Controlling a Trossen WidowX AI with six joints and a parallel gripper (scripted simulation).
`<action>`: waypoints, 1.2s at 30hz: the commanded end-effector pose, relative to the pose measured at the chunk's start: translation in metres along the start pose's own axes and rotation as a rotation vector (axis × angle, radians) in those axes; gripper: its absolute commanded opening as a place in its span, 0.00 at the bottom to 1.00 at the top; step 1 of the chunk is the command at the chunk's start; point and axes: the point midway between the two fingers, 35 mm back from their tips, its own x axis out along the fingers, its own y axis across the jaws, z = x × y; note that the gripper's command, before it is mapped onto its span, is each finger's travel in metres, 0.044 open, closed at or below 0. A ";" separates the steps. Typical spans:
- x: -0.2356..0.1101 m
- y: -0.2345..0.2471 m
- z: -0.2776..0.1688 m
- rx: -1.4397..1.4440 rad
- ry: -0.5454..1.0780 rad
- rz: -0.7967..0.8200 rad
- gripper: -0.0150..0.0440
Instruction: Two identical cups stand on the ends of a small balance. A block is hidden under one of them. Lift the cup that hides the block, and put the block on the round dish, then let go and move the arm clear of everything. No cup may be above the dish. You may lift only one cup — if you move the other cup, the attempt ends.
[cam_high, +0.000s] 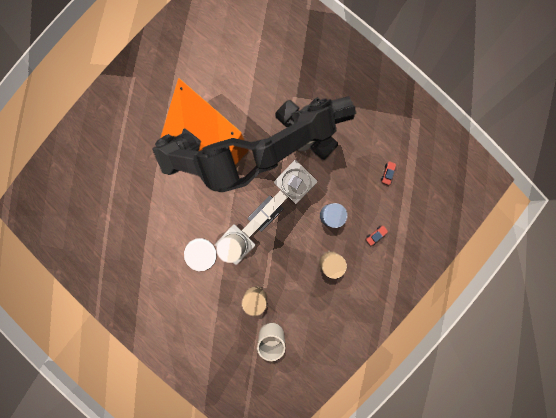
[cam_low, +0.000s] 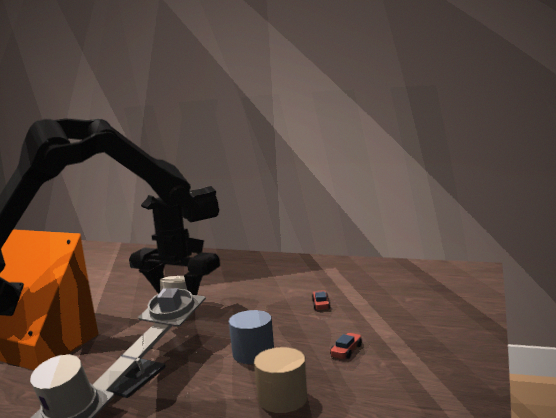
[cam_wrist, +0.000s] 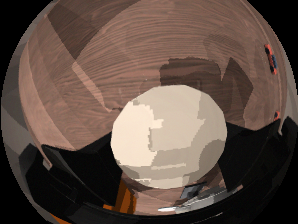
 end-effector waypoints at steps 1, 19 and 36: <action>0.000 0.000 0.000 0.000 0.000 0.000 0.30; -0.034 -0.001 0.001 -0.001 -0.002 -0.004 1.00; -0.072 -0.003 -0.001 0.098 -0.041 -0.069 0.69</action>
